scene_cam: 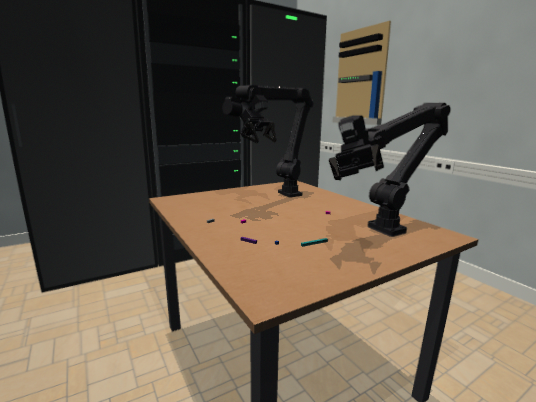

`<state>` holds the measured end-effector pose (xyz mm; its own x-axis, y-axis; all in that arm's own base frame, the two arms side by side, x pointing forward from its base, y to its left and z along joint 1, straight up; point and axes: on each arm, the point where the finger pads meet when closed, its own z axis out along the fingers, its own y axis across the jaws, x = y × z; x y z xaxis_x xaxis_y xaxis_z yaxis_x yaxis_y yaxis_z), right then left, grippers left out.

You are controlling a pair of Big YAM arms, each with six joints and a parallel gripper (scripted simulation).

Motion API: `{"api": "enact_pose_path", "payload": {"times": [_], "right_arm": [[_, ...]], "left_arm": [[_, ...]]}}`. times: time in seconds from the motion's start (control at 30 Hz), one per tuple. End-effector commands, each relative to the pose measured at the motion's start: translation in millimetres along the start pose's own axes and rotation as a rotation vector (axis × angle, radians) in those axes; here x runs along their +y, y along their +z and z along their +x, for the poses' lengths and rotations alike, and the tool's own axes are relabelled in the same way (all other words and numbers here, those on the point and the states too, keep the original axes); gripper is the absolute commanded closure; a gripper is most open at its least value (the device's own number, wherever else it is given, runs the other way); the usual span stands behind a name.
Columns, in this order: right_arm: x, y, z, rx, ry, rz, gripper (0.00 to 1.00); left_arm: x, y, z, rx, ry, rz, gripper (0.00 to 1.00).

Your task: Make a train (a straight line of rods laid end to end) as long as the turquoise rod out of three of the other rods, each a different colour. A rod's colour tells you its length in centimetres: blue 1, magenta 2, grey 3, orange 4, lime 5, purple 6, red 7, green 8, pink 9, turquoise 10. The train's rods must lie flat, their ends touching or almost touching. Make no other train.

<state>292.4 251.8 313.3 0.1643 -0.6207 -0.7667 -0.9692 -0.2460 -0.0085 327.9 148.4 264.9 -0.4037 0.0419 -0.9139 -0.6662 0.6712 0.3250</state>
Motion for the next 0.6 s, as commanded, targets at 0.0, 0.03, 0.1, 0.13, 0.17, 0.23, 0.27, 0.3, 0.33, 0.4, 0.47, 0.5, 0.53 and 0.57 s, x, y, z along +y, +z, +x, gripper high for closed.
{"api": "enact_pose_path", "payload": {"times": [0.0, 0.03, 0.1, 0.13, 0.17, 0.23, 0.27, 0.3, 0.33, 0.4, 0.47, 0.5, 0.53, 0.57], "right_arm": [[-1, -2, -3, -0.002, -0.007, 0.006, 0.0], [-1, -2, -3, -0.002, -0.007, 0.006, 0.0], [-1, -2, -3, -0.002, -0.007, 0.006, 0.0], [-1, -2, -3, -0.002, -0.007, 0.006, 0.0], [-1, -2, -3, -0.002, -0.007, 0.006, 0.0], [-1, -2, -3, -0.002, -0.007, 0.006, 0.0], [-1, -2, -3, -0.002, -0.007, 0.006, 0.0], [-1, -2, -3, -0.002, -0.007, 0.006, 0.0], [-1, -2, -3, -0.002, -0.007, 0.006, 0.0], [-1, -2, -3, -0.002, -0.007, 0.006, 0.0], [-1, -2, -3, -0.002, -0.007, 0.006, 0.0], [-1, -2, -3, -0.002, -0.007, 0.006, 0.0], [-1, -2, -3, -0.002, -0.007, 0.006, 0.0], [-1, -2, -3, -0.002, -0.007, 0.006, 0.0]], "left_arm": [[1, 0, -4, -0.006, -0.006, -0.001, 0.0], [1, 0, -4, -0.006, -0.006, -0.001, 0.0], [1, 0, -4, -0.006, -0.006, -0.001, 0.0], [1, 0, -4, -0.006, -0.006, -0.001, 0.0], [1, 0, -4, -0.006, -0.006, -0.001, 0.0], [1, 0, -4, -0.006, -0.006, -0.001, 0.0], [1, 0, -4, -0.006, -0.006, -0.001, 0.0], [1, 0, -4, -0.006, -0.006, -0.001, 0.0], [1, 0, -4, -0.006, -0.006, -0.001, 0.0], [1, 0, -4, -0.006, -0.006, -0.001, 0.0], [1, 0, -4, -0.006, -0.006, -0.001, 0.0], [1, 0, -4, -0.006, -0.006, -0.001, 0.0], [1, 0, -4, -0.006, -0.006, -0.001, 0.0], [3, -1, -21, -0.03, -0.028, -0.004, 0.0]]}}
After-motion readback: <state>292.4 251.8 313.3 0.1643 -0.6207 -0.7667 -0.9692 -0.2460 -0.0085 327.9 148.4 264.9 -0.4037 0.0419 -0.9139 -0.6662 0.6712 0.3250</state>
